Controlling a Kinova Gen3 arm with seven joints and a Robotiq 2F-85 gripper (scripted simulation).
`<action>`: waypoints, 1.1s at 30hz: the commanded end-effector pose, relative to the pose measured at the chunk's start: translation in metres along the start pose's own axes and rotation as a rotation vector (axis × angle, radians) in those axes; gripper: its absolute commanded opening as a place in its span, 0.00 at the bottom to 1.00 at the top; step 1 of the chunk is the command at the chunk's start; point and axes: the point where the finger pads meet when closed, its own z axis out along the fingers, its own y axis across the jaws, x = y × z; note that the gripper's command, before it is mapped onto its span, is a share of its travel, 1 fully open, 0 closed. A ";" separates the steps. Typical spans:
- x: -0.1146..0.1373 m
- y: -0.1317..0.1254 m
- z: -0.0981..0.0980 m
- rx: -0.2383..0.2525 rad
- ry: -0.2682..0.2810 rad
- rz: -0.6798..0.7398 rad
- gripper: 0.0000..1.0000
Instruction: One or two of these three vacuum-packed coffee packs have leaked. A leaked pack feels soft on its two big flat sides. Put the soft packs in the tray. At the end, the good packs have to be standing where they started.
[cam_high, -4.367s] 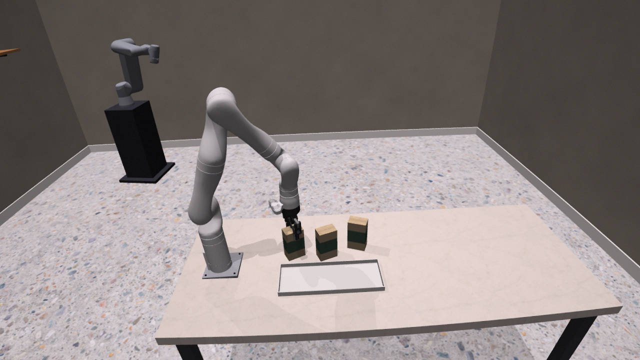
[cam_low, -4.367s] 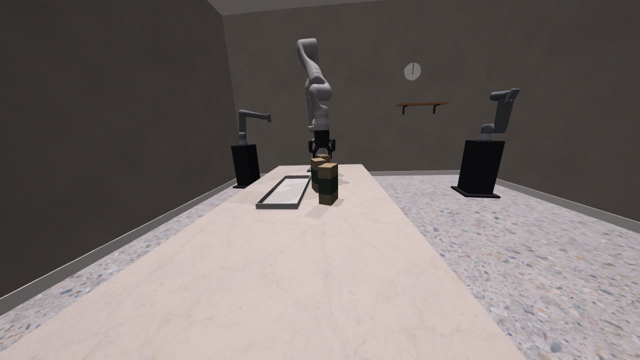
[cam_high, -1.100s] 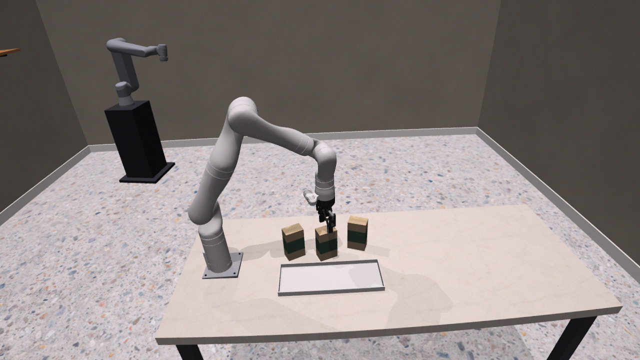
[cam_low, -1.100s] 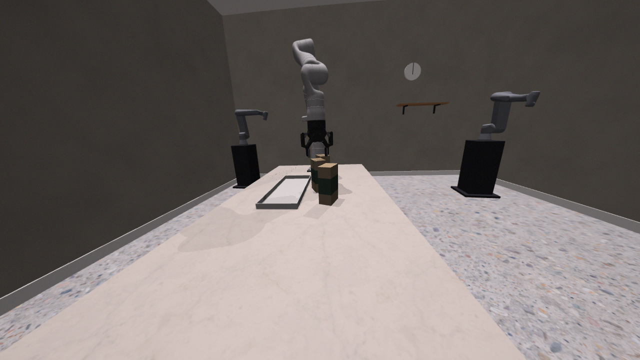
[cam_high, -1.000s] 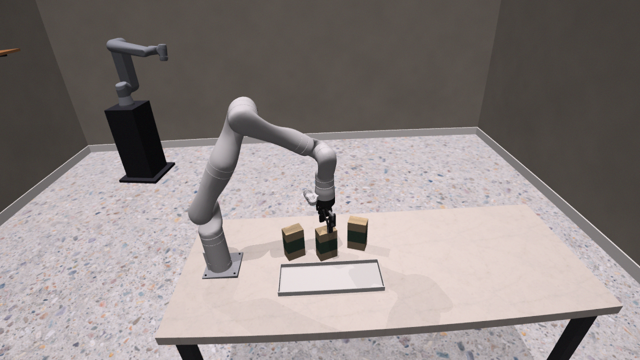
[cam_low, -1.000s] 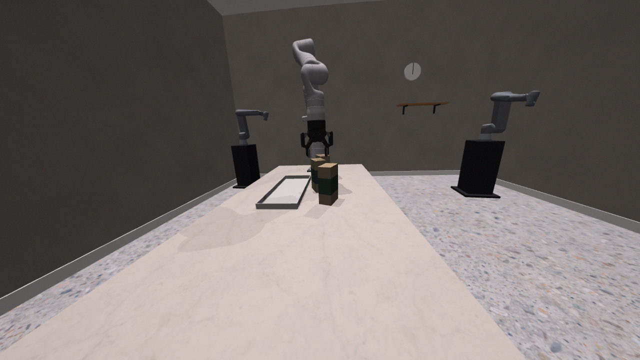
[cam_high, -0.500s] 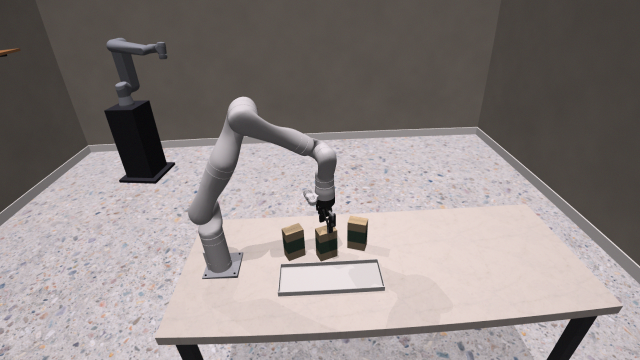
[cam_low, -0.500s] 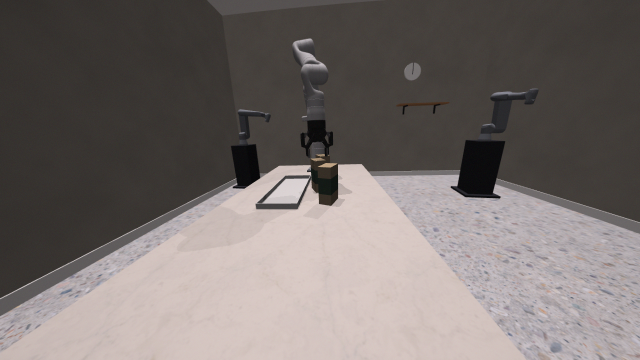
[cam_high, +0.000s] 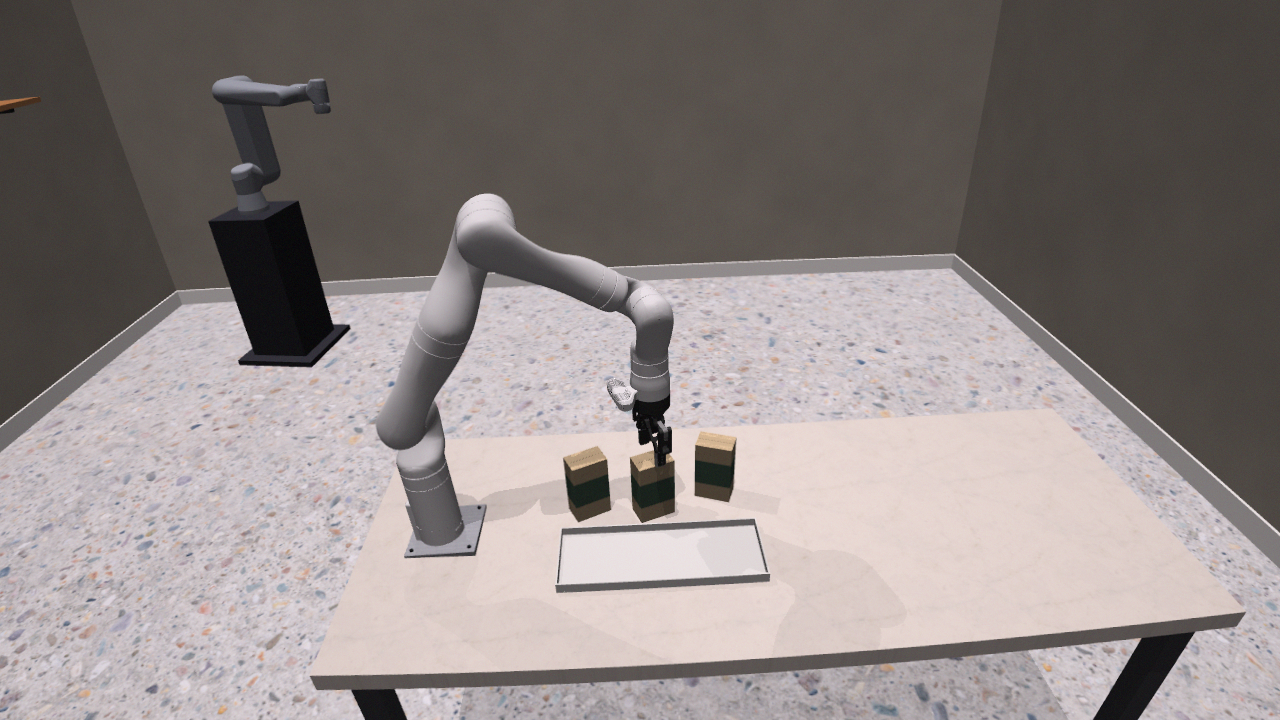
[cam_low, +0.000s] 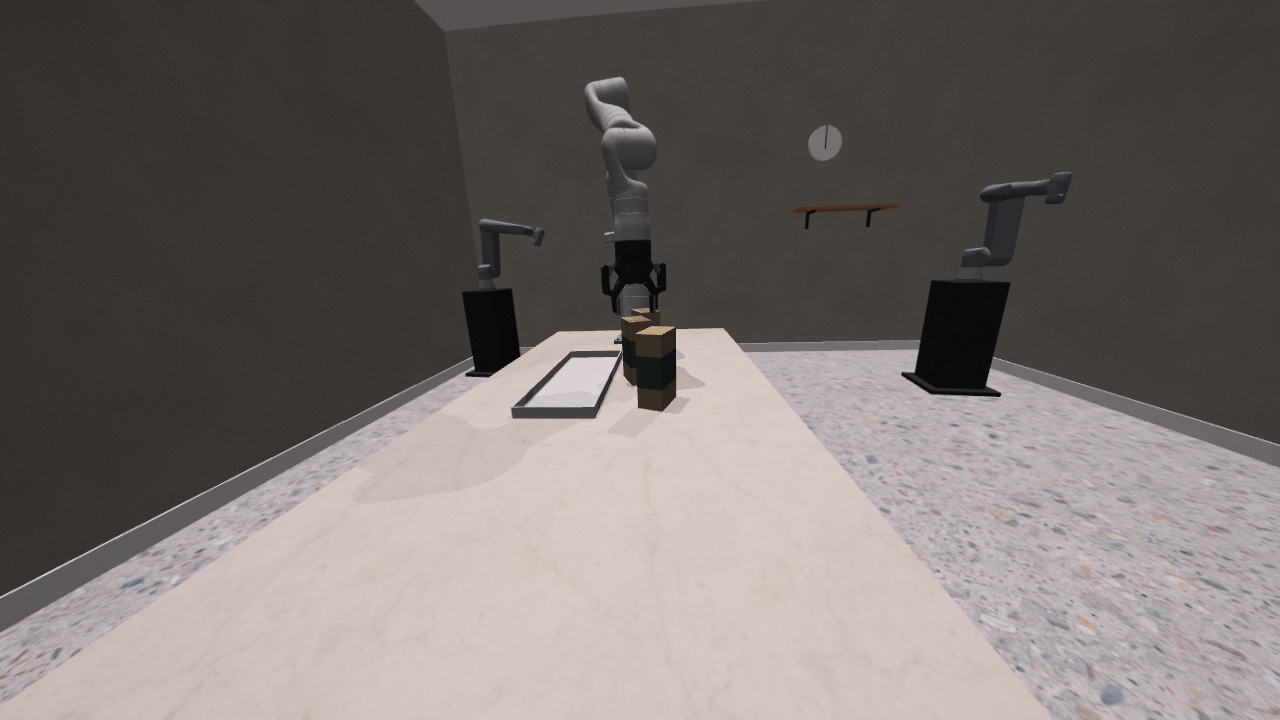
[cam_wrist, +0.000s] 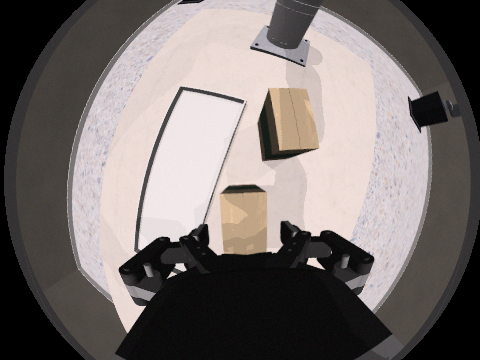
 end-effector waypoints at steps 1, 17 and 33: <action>0.000 0.000 -0.001 0.001 -0.002 0.000 0.83; 0.000 0.000 0.012 0.001 -0.002 0.000 0.83; 0.000 0.000 0.038 0.001 -0.002 0.000 0.83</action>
